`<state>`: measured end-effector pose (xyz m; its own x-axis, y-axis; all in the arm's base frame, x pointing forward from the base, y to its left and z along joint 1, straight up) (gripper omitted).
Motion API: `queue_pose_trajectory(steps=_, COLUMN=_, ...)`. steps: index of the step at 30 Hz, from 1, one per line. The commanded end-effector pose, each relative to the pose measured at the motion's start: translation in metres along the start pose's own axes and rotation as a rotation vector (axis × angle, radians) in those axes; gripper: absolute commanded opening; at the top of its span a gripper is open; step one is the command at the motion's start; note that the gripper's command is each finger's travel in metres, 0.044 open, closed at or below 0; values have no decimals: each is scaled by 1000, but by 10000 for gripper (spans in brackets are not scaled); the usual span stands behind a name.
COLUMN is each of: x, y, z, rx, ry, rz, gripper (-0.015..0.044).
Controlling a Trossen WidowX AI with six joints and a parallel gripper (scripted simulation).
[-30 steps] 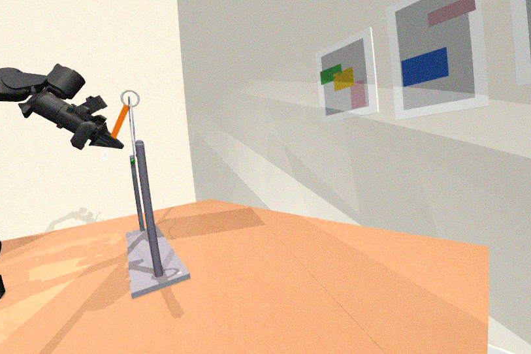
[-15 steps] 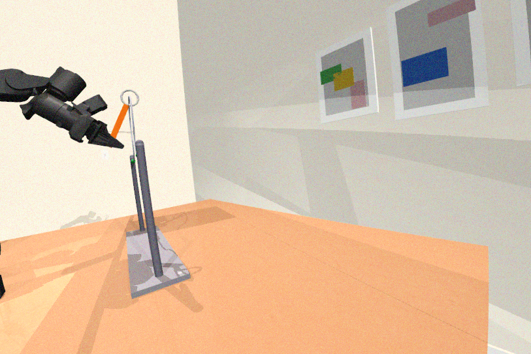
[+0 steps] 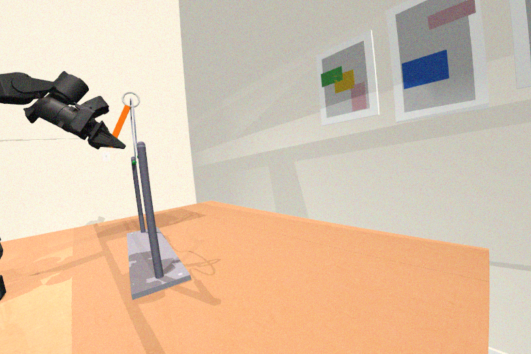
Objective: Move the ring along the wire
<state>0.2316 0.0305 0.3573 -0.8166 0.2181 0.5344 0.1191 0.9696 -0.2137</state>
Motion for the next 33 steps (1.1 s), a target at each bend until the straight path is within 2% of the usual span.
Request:
queue_pose_trajectory(steps=1, x=-1, y=0, z=1, rx=50, ry=0, rz=33, gripper=-150)
queue_pose_trajectory(steps=33, x=-2, y=-6, z=4, rx=424, ry=-18, rz=286, gripper=-150)
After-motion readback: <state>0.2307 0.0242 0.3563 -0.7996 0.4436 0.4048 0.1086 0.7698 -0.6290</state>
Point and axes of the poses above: the point midway between the two fingers, 35 mm back from their tips, its own x axis back along the fingers, its own y axis across the jaws, z = x × y, the point moved 6 cm from there along x, back along the fingers, and after that the axes turned 9 degrees about x, right-handed, at the moved point
